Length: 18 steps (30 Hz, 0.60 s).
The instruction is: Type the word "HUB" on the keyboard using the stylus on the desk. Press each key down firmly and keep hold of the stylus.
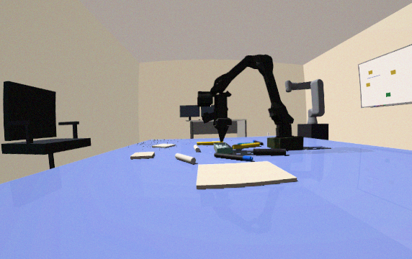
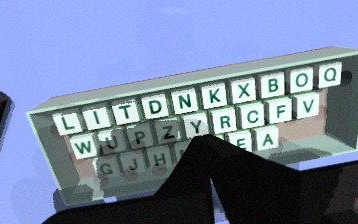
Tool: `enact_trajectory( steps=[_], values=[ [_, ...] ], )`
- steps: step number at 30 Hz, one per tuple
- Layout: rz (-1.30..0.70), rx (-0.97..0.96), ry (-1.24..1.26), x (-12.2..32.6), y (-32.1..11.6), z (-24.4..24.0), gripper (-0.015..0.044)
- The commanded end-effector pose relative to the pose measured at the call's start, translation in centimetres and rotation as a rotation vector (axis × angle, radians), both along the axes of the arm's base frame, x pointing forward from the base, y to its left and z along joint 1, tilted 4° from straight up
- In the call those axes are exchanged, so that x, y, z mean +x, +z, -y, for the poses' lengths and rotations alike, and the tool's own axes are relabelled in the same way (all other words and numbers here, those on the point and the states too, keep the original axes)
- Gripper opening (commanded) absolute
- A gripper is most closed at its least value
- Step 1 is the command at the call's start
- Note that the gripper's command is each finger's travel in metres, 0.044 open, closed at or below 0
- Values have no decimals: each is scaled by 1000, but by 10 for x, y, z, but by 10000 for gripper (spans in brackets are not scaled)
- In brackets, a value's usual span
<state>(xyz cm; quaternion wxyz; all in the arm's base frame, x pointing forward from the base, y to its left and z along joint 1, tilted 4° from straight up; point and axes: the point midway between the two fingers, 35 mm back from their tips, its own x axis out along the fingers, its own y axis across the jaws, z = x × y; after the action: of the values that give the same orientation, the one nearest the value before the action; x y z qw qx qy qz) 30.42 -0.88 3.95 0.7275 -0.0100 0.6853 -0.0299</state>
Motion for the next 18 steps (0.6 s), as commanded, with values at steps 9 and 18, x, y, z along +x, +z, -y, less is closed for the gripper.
enact_trajectory(
  steps=[9,18],
  values=[
    [-4,-2,19,-1,1,26,0],
    [-4,-6,19,-3,3,64,0]
  ],
)
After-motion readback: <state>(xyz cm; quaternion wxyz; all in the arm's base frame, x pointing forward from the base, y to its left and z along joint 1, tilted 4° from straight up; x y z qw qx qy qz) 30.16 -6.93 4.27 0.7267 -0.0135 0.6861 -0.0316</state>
